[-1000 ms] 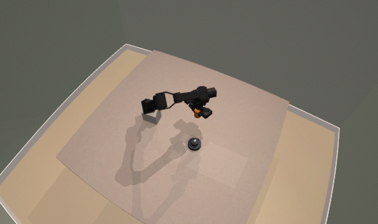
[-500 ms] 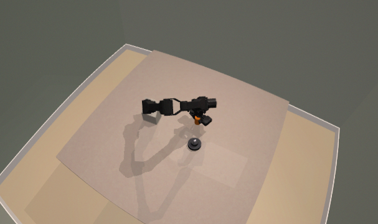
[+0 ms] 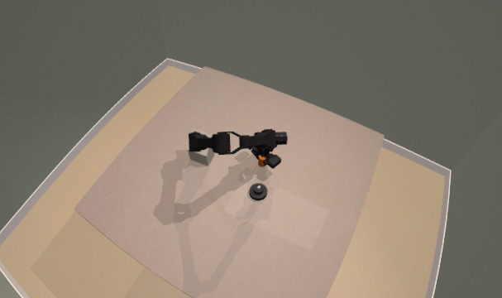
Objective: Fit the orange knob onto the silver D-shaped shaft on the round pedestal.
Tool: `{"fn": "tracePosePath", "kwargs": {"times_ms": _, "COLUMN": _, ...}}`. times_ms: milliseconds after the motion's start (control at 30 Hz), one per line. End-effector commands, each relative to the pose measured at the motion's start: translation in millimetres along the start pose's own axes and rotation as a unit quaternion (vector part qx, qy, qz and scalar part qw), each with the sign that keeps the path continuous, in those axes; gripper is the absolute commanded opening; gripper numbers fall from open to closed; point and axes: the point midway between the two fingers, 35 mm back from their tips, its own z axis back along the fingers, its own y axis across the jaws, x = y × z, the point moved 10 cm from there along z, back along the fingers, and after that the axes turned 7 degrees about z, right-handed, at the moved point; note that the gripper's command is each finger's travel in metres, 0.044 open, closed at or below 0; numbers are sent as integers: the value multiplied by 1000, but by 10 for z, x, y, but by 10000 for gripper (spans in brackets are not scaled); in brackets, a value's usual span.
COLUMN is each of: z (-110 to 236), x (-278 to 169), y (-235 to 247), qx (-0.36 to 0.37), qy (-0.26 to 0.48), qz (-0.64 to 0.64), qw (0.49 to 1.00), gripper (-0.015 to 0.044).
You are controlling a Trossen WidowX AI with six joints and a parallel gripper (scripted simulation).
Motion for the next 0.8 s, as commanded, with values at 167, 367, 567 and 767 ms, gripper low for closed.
{"fn": "tracePosePath", "kwargs": {"times_ms": 167, "z": 2, "x": 0, "y": -1, "qx": 0, "qy": 0, "qz": 0, "qw": 1000, "gripper": 240}}
{"fn": "tracePosePath", "kwargs": {"times_ms": 367, "z": 2, "x": 0, "y": -1, "qx": 0, "qy": 0, "qz": 0, "qw": 1000, "gripper": 240}}
{"fn": "tracePosePath", "kwargs": {"times_ms": 567, "z": 229, "x": 17, "y": -14, "qx": 0, "qy": -2, "qz": 1, "qw": 1000, "gripper": 319}}
{"fn": "tracePosePath", "kwargs": {"times_ms": 767, "z": 812, "x": 6, "y": 13, "qx": -2, "qy": -1, "qz": 3, "qw": 1000, "gripper": 440}}
